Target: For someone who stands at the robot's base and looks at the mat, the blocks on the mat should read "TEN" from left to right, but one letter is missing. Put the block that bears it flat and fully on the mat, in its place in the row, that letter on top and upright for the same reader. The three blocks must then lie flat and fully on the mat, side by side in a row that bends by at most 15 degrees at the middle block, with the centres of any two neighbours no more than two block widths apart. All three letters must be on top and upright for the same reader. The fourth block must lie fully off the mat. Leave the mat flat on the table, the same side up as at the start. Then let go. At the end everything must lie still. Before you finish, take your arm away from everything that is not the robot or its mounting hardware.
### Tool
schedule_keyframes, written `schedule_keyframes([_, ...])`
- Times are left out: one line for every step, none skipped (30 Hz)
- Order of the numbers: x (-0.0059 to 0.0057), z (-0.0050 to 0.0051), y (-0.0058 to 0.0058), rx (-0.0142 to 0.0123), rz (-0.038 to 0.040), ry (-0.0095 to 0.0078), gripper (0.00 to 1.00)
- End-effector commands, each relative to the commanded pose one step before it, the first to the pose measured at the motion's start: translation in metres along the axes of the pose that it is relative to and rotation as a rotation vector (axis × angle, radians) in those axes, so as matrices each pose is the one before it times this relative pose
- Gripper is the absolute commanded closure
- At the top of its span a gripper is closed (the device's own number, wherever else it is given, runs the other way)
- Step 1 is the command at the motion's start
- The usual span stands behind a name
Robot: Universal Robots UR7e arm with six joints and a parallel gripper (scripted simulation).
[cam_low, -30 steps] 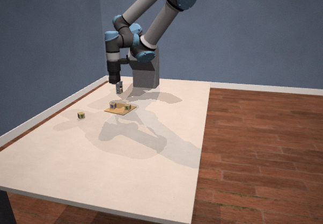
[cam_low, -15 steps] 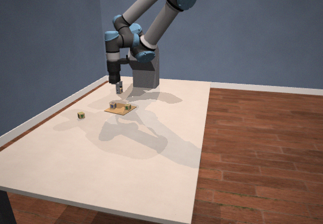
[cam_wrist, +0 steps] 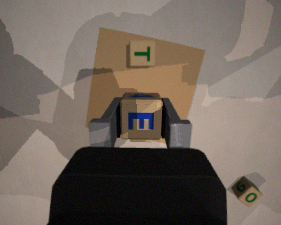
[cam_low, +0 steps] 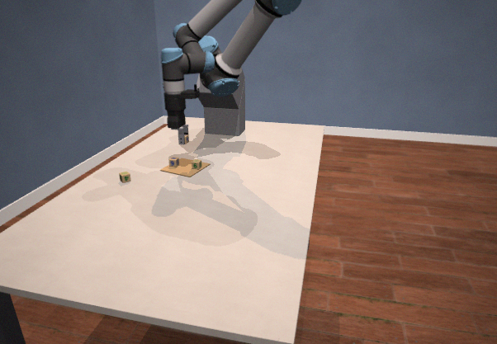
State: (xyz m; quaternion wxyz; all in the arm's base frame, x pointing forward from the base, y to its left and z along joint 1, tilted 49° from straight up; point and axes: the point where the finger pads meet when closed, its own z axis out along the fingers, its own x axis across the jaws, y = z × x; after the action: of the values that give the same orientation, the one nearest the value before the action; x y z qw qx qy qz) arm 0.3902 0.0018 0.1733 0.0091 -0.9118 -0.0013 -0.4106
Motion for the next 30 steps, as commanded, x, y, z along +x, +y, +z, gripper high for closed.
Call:
schedule_keyframes([0.00024, 0.00087, 0.00001, -0.00004, -0.0005, 0.00046, 0.43])
schedule_keyframes([0.0, 0.00035, 0.00001, 0.00002, 0.0, 0.0, 0.43])
schedule_keyframes([0.0, 0.00039, 0.0, 0.00002, 0.0, 0.0, 0.43])
schedule_keyframes([0.0, 0.00043, 0.0, 0.00002, 0.0, 0.0, 0.43])
schedule_keyframes([-0.00001, 0.00048, 0.0, 0.00002, 0.0, 0.00001, 0.43])
schedule_keyframes([-0.00001, 0.00052, -0.00001, 0.00002, 0.0, 0.00001, 0.43])
schedule_keyframes([-0.00001, 0.00057, -0.00001, 0.00002, 0.0, 0.00002, 0.43])
schedule_keyframes([-0.00001, 0.00061, -0.00002, 0.00002, 0.0, 0.00003, 0.43])
schedule_keyframes([0.0, 0.00064, 0.00002, 0.0, -0.00001, -0.00002, 0.43])
schedule_keyframes([0.0, 0.00069, 0.00002, 0.0, -0.00001, -0.00002, 0.43])
schedule_keyframes([0.0, 0.00074, 0.00001, 0.0, 0.0, -0.00001, 0.43])
schedule_keyframes([0.0, 0.0, 0.0, 0.0, 0.0, 0.0, 0.43])
schedule_keyframes([0.0, 0.0, 0.0, 0.0, 0.0, 0.0, 0.43])
schedule_keyframes([-0.00001, 0.00078, 0.0, 0.0, 0.0, 0.0, 0.43])
schedule_keyframes([-0.00001, 0.00083, -0.00001, 0.0, 0.0, 0.00001, 0.43])
schedule_keyframes([-0.00002, 0.00087, -0.00002, 0.0, 0.00001, 0.00002, 0.43])
schedule_keyframes([-0.00001, 0.00091, 0.00001, 0.0, 0.0, 0.0, 0.43])
schedule_keyframes([0.0, 0.00095, 0.00002, 0.0, -0.00001, -0.00002, 0.43])
schedule_keyframes([0.0, 0.001, 0.00001, 0.0, 0.0, -0.00001, 0.43])
schedule_keyframes([-0.00001, 0.00104, 0.0, 0.0, 0.0, 0.00001, 0.43])
schedule_keyframes([-0.00002, 0.00108, -0.00002, 0.0, 0.00001, 0.00002, 0.43])
schedule_keyframes([0.0, 0.00112, 0.00001, 0.0, 0.0, -0.00001, 0.43])
schedule_keyframes([0.0, 0.00115, 0.00002, 0.0, -0.00001, -0.00002, 0.43])
schedule_keyframes([-0.00001, 0.00119, 0.00001, 0.0, 0.0, 0.0, 0.43])
schedule_keyframes([-0.00002, 0.00123, -0.00001, 0.0, 0.00001, 0.00002, 0.43])
schedule_keyframes([-0.00001, 0.00126, 0.0, 0.0, 0.0, 0.0, 0.43])
schedule_keyframes([0.0, 0.00129, 0.00003, 0.0, -0.00001, -0.00002, 0.43])
schedule_keyframes([-0.00001, 0.00133, 0.00001, 0.0, 0.0, 0.0, 0.43])
schedule_keyframes([0.0, 0.0, 0.0, 0.0, 0.0, 0.0, 0.43])
schedule_keyframes([0.0, 0.0, 0.0, 0.0, 0.0, 0.0, 0.43])
